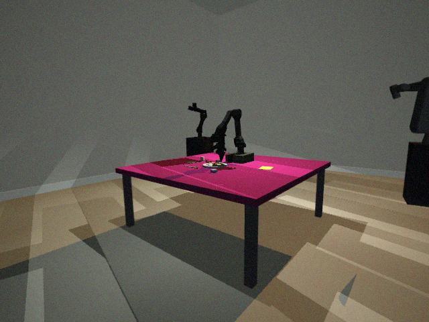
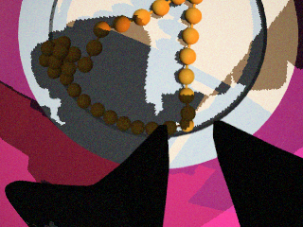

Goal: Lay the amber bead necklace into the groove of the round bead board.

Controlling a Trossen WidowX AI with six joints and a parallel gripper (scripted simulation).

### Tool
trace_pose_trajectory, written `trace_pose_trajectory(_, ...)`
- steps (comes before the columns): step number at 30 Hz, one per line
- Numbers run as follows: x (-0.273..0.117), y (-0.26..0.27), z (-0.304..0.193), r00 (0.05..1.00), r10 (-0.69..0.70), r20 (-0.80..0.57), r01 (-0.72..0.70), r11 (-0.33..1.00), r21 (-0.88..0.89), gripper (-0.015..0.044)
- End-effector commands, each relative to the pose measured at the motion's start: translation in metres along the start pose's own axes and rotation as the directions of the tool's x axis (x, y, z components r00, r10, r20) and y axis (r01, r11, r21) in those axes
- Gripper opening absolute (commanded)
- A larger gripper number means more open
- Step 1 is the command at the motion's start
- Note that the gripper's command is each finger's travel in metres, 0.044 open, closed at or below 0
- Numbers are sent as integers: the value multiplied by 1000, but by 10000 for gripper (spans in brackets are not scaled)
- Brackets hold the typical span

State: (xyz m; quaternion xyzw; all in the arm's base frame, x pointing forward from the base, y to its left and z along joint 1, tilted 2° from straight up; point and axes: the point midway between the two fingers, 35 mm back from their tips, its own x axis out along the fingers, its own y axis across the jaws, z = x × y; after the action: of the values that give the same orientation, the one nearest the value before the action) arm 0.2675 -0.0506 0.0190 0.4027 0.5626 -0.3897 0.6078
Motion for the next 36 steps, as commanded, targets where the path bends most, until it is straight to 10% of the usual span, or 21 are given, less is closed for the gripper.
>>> trace_pose_trajectory(1, 7, -1, 0, 1000, -1, -1, 1, 1000, -3, 120)
trace_pose_trajectory(36, 24, -2, -1, 1000, -5, -3, 5, 1000, -3, 0)
